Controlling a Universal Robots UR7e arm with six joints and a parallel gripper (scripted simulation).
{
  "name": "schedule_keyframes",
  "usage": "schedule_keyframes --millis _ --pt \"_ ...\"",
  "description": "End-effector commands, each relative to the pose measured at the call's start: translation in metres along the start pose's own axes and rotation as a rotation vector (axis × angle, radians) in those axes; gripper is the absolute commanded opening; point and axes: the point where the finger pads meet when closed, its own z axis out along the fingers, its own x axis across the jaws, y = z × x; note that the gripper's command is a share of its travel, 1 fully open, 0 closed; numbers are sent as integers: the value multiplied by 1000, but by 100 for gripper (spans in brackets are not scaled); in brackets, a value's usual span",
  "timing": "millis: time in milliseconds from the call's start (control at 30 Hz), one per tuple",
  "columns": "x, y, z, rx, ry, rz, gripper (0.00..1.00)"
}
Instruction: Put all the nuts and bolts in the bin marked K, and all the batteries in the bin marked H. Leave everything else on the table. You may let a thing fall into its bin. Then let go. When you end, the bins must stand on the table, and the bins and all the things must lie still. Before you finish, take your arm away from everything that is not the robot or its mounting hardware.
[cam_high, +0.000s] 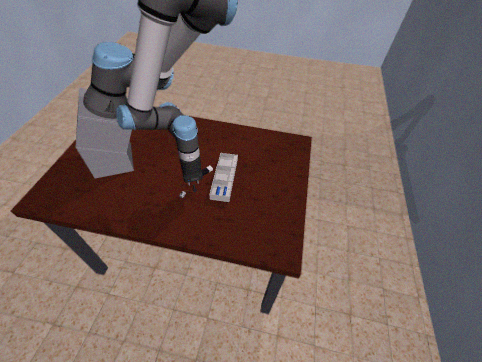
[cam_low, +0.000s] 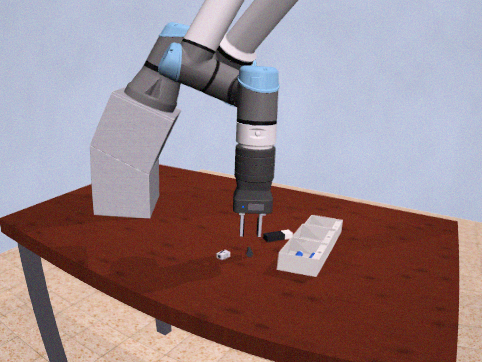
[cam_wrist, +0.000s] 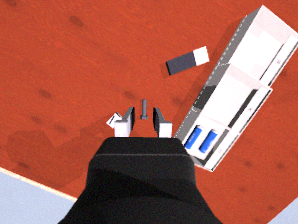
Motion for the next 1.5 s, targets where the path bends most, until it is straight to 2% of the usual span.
schedule_keyframes --millis 0,600,1067,1100,1467 --pt "1 1 21 -3 1 0 62" --pt "1 2 41 -3 1 0 62" --pt "1 1 42 -3 1 0 62" --pt "1 1 42 -3 1 0 0" --pt "1 1 42 -3 1 0 0"
